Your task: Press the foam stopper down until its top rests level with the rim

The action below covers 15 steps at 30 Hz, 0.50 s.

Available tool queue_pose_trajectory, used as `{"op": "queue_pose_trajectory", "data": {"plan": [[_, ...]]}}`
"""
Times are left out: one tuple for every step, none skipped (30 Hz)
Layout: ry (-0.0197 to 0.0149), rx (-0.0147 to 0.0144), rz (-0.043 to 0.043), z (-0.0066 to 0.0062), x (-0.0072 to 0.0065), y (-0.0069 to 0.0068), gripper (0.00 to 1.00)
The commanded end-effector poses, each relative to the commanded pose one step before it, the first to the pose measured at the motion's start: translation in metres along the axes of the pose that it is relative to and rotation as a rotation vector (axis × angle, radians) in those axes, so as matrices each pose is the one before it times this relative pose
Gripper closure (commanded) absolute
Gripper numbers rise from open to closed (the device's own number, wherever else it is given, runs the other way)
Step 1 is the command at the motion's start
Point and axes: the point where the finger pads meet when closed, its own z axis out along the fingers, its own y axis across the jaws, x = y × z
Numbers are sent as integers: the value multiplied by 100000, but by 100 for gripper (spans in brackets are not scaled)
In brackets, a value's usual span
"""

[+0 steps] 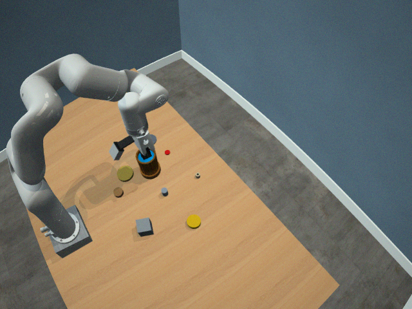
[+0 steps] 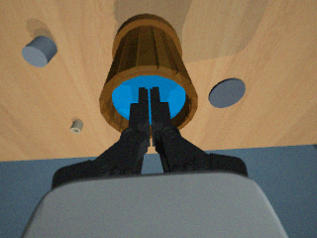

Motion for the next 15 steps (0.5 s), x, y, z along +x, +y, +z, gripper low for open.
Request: {"op": "queue_pose_trajectory", "data": {"plan": [[-266, -37, 3, -94, -87, 11, 100], [0, 0, 0, 0, 0, 0, 100], [0, 0, 0, 0, 0, 0, 100], [0, 0, 0, -1, 0, 0, 100], [0, 0, 0, 0, 0, 0, 100], [0, 0, 0, 0, 0, 0, 100], [0, 0, 0, -8, 0, 0, 100], [0, 0, 0, -22, 0, 0, 100], [0, 0, 0, -39, 0, 0, 100], [0, 0, 0, -61, 0, 0, 100], [0, 0, 0, -86, 0, 0, 100], [0, 0, 0, -112, 0, 0, 100], [0, 0, 0, -139, 0, 0, 100], [0, 0, 0, -165, 0, 0, 100], [0, 0, 0, -191, 0, 0, 100]]}}
